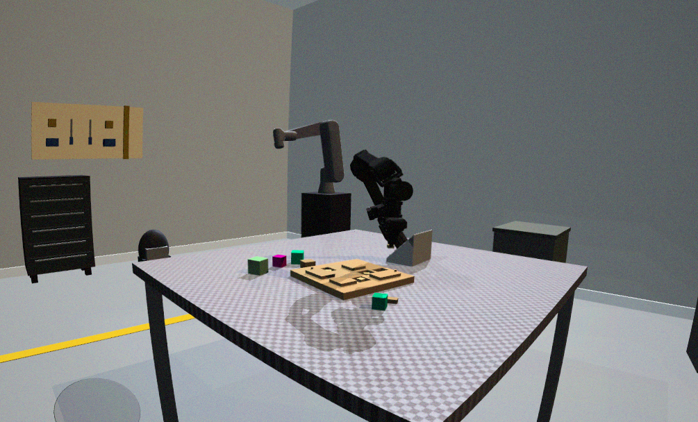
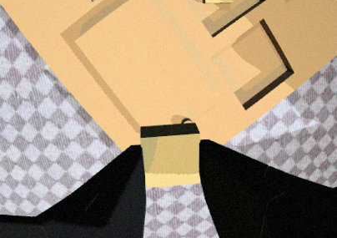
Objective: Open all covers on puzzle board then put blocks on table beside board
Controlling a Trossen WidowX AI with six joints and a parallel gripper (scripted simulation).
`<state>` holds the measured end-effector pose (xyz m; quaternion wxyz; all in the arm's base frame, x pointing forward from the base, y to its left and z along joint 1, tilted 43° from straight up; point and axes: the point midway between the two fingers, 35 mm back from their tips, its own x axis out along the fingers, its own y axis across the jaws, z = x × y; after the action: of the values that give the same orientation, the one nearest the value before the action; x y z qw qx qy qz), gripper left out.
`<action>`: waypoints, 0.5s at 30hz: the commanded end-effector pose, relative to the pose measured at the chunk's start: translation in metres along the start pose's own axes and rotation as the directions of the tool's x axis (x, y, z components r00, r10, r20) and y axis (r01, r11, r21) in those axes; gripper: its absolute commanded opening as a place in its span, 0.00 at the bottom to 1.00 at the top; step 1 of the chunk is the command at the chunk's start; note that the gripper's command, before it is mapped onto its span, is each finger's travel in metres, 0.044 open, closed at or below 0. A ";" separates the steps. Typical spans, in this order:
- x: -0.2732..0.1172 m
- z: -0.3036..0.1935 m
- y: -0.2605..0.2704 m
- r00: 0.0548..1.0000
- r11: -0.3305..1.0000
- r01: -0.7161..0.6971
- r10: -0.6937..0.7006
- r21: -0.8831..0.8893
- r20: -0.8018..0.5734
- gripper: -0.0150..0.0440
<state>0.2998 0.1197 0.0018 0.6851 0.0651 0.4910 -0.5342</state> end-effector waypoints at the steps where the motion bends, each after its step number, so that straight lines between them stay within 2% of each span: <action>1: -0.004 -0.005 0.017 1.000 1.000 -0.010 0.010 0.010 -0.006 0.39; 15: -0.003 -0.025 0.067 1.000 1.000 -0.013 0.013 0.011 -0.007 0.39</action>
<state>0.3319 0.1548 -0.0309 0.6857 0.0670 0.4907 -0.5334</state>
